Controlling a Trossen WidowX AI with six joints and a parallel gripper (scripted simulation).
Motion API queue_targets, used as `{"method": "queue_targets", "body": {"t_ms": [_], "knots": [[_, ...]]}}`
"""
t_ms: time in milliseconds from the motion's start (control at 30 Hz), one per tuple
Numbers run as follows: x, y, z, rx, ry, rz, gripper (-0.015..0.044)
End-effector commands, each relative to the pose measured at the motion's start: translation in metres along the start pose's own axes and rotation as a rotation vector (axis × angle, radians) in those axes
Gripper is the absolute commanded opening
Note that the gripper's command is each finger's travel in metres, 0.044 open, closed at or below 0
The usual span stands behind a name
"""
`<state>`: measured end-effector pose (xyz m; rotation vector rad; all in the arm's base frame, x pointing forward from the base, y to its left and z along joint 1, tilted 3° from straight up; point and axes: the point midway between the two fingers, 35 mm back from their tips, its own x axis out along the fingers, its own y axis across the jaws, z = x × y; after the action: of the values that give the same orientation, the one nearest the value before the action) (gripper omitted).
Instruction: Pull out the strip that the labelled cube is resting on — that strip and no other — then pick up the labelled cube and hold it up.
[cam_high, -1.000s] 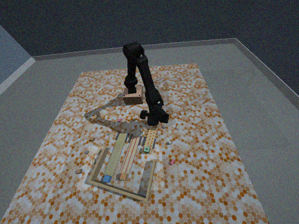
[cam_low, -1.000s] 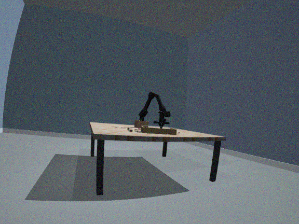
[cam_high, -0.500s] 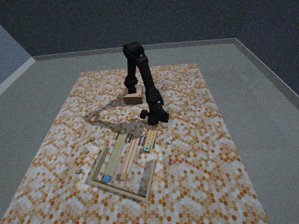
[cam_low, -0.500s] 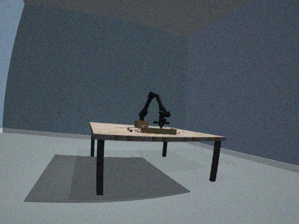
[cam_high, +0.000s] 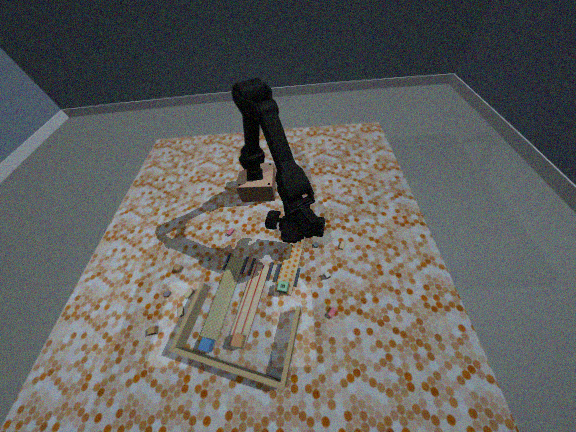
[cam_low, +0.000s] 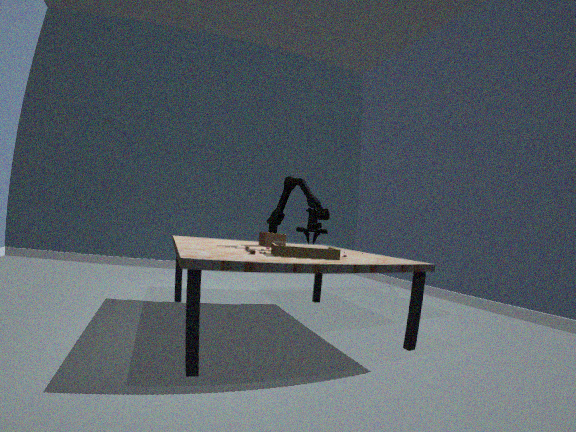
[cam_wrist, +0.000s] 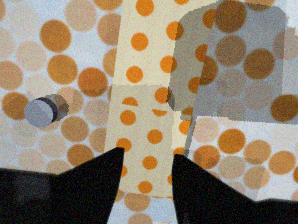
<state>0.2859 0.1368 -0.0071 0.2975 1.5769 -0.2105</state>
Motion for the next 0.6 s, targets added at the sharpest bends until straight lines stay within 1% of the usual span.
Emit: {"method": "queue_targets", "body": {"t_ms": [0,300,567], "knots": [[-0.002,-0.001,0.014,-0.009,-0.003,0.002,0.0210],[-0.006,-0.003,0.051,-0.010,-0.005,0.002,0.0440],[-0.009,-0.004,0.082,-0.010,-0.008,0.002,0.0440]]}}
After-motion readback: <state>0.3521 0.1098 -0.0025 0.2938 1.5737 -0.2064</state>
